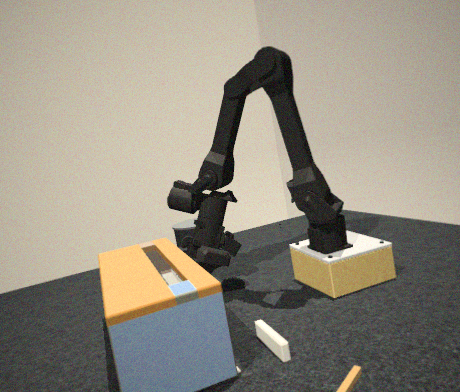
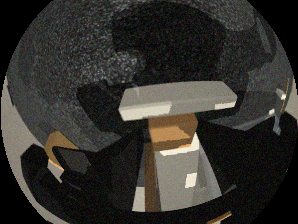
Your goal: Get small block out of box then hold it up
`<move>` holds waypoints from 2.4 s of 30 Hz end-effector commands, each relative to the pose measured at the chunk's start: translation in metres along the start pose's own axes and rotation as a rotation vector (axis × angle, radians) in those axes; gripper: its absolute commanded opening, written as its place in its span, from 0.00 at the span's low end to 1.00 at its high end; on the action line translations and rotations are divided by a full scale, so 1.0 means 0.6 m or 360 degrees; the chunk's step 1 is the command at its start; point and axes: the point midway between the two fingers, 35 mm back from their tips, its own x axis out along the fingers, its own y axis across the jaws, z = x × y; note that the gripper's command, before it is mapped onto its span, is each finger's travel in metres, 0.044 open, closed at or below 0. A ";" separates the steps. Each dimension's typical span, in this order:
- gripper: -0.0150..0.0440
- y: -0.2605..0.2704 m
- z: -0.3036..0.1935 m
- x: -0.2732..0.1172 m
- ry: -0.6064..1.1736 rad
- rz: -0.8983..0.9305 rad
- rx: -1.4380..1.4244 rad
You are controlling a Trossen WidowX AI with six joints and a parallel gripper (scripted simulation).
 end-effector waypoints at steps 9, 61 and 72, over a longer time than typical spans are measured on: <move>0.30 0.000 0.001 0.001 0.0001 0.0001 0.0006; 0.25 -0.061 -0.097 -0.253 0.0134 0.0361 0.0749; 0.25 -0.061 -0.097 -0.253 0.0134 0.0361 0.0749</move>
